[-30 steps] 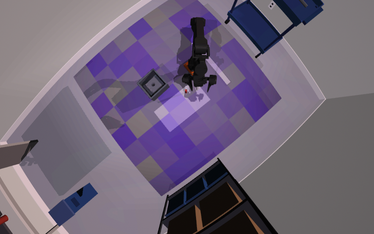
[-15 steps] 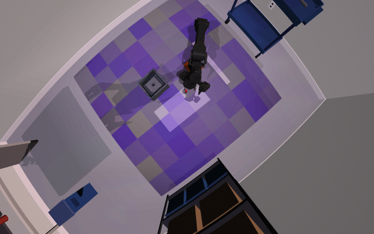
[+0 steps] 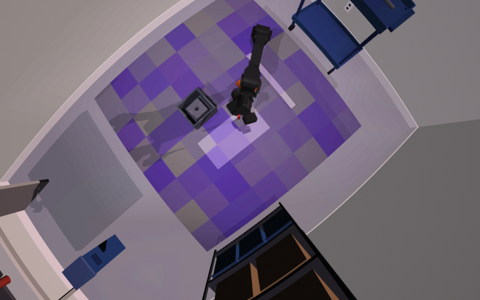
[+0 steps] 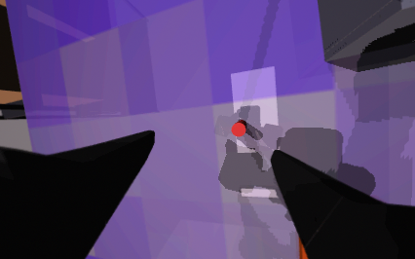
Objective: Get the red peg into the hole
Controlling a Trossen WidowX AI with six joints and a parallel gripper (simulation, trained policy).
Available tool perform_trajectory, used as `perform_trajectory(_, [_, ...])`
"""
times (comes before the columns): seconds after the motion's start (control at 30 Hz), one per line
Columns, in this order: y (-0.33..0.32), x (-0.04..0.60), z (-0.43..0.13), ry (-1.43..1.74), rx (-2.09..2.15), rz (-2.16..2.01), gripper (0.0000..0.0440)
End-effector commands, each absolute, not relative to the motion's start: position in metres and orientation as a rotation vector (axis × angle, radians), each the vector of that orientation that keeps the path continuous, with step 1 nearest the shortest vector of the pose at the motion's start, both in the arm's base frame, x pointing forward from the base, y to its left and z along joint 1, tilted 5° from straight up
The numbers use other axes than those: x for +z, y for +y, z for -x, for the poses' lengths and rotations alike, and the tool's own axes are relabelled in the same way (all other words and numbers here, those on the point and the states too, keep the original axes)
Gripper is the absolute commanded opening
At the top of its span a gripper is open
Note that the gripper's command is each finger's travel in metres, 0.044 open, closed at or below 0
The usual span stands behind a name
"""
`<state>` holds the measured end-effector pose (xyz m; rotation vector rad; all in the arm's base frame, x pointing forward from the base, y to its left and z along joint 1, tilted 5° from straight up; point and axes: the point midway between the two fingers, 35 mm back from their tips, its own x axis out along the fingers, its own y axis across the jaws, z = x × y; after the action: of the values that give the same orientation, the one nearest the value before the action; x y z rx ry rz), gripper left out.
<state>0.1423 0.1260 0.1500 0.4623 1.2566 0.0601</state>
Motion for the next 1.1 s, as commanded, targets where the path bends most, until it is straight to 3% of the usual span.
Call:
perform_trajectory(0.0, [0.122,0.130,-0.146,1.292,-0.081,-0.534,0.0440])
perform_trajectory(0.6, [0.126,0.054,-0.162,1.276,-0.394,-0.823,0.0430])
perform_trajectory(1.07, [0.126,0.042,-0.161,1.338,-0.483,-0.923,0.0077])
